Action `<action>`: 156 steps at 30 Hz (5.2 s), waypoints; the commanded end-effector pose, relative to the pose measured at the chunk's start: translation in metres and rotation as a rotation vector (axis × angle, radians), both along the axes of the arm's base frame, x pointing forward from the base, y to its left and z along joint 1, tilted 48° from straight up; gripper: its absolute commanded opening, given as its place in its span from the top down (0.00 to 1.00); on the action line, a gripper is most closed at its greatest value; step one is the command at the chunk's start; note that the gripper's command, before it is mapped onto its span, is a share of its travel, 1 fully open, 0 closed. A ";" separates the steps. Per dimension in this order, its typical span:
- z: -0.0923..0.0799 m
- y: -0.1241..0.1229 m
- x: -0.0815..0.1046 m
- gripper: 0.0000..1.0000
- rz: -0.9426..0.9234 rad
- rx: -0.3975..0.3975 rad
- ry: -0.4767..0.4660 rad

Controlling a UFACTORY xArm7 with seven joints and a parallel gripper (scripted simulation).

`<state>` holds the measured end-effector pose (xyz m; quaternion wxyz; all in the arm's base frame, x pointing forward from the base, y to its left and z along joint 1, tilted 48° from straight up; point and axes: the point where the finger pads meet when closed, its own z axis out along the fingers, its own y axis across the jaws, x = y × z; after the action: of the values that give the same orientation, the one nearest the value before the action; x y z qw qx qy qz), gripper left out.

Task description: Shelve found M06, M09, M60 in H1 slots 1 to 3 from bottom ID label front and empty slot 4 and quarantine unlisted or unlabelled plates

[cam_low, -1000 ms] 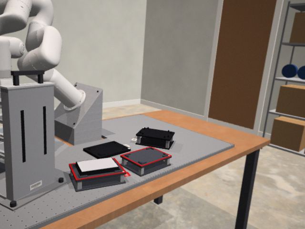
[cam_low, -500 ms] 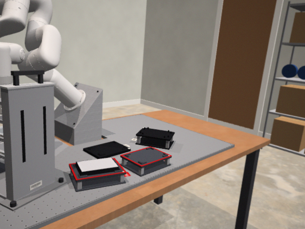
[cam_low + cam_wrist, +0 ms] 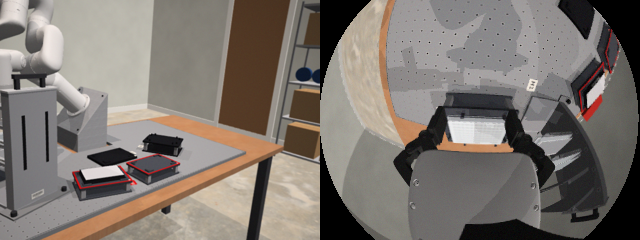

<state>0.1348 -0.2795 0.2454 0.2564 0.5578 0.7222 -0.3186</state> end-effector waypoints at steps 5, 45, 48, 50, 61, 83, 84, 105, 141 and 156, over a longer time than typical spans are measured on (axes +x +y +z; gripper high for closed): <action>0.001 -0.001 0.001 0.00 0.001 -0.002 -0.001; 0.001 -0.001 0.001 0.00 0.001 -0.002 -0.001; 0.001 -0.001 0.001 0.00 0.001 -0.002 -0.001; 0.001 -0.001 0.001 0.00 0.001 -0.002 -0.001; 0.001 -0.001 0.001 0.00 0.001 -0.002 -0.001; 0.020 0.021 0.000 0.00 0.001 -0.002 -0.001; 0.021 0.022 0.000 0.00 0.001 -0.002 -0.001; 0.034 0.037 0.000 0.00 0.001 -0.002 -0.001; 0.085 0.094 -0.001 0.00 0.001 -0.002 -0.001; 0.114 0.127 -0.002 0.00 0.001 -0.002 -0.001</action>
<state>0.1330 -0.1626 0.3504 0.2564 0.5577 0.7223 -0.3185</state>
